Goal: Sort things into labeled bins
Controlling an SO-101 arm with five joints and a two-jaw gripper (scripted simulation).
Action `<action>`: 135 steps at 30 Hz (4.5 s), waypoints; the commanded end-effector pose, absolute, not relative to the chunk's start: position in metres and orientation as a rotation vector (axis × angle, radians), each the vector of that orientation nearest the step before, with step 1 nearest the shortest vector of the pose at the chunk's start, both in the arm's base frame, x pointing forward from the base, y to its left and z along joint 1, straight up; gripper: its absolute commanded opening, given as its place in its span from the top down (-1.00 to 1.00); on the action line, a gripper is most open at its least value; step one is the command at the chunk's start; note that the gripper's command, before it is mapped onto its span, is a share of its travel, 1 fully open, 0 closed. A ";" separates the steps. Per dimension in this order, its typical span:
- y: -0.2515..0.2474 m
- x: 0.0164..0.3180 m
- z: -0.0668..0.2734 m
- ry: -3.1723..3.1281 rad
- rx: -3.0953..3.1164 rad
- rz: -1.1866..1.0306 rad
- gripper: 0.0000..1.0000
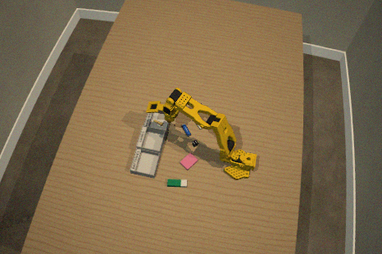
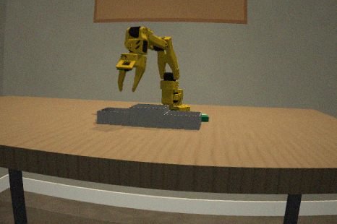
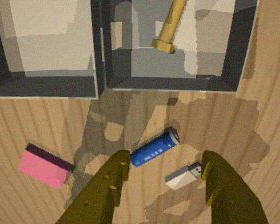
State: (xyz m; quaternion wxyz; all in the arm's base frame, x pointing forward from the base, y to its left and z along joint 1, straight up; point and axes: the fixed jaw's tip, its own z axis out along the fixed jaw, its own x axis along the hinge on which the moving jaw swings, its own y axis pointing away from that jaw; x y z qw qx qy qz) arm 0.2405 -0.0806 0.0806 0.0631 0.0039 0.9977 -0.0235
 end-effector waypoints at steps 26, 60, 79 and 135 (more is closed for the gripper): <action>-0.044 0.142 0.066 2.930 -0.950 -0.070 0.55; -0.040 0.140 0.061 2.942 -1.015 -0.034 0.55; -0.041 0.142 0.049 2.942 -1.015 -0.034 0.55; -0.039 0.138 0.008 2.962 -1.021 -0.010 0.56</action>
